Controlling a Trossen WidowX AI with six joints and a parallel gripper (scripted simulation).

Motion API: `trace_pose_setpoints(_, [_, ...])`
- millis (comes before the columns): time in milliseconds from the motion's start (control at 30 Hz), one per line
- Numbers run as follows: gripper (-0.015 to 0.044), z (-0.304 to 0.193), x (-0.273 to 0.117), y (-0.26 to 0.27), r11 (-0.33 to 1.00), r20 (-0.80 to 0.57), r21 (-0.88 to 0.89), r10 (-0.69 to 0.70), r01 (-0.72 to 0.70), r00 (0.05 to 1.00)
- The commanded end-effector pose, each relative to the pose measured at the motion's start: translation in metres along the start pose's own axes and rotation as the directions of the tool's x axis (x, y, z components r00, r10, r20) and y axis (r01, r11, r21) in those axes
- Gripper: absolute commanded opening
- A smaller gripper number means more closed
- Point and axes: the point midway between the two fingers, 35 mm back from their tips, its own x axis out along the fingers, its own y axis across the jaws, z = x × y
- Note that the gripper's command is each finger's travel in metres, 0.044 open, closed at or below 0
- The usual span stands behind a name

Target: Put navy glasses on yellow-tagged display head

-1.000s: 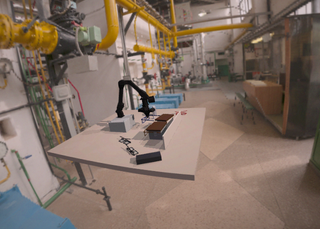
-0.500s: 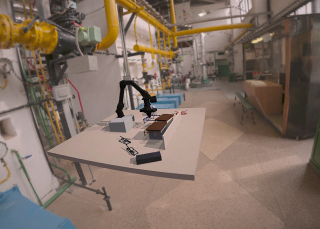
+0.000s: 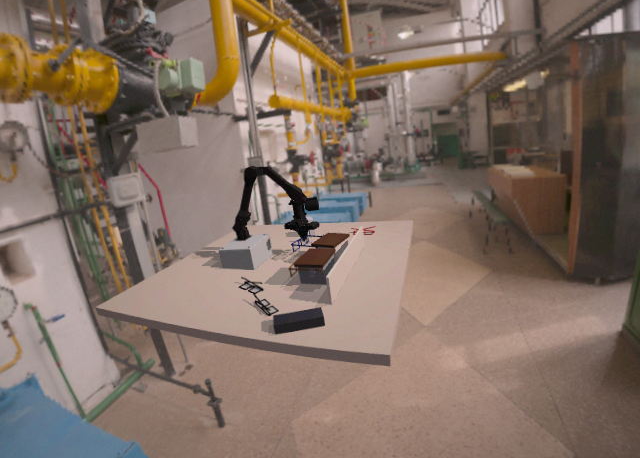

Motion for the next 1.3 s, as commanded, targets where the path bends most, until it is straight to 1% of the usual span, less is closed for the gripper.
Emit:
trace_pose_setpoints(0, [0.0,0.001,0.002,0.007,1.0,0.007,-0.006,-0.004,0.004,1.0])
trace_pose_setpoints(1267, [0.0,0.001,0.001,0.063,1.0,0.008,-0.006,0.001,-0.001,1.0])
